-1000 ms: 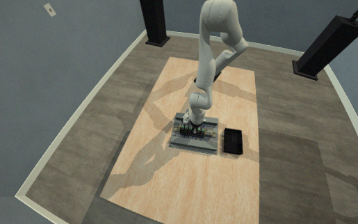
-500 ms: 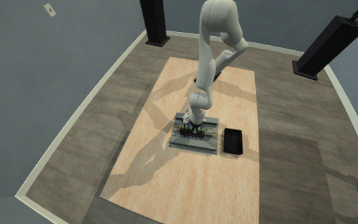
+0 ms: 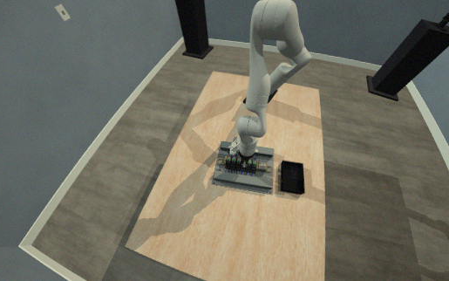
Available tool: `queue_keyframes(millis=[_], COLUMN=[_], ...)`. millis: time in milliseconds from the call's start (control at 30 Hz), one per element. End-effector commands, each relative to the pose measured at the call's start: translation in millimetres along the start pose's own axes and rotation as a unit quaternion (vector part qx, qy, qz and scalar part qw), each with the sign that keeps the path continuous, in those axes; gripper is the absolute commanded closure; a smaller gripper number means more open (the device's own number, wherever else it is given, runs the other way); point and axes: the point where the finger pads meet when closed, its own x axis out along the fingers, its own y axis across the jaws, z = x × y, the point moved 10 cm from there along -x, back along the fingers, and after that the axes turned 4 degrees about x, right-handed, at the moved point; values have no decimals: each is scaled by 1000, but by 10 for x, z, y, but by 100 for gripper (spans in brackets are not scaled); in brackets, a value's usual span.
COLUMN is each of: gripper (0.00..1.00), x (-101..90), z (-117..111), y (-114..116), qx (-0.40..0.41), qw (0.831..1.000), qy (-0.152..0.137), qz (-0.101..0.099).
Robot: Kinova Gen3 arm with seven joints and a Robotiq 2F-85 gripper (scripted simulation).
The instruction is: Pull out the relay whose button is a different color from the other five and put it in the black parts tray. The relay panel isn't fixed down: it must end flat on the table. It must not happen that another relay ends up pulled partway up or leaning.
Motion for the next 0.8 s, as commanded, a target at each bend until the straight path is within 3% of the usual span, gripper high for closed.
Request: queue_keyframes(millis=[0,767], gripper=[100,100], x=[-7,-7], z=[-3,-4], y=[-4,7], qx=[0,0], qw=[1000,1000], qy=[0,0], qz=[-1,-5])
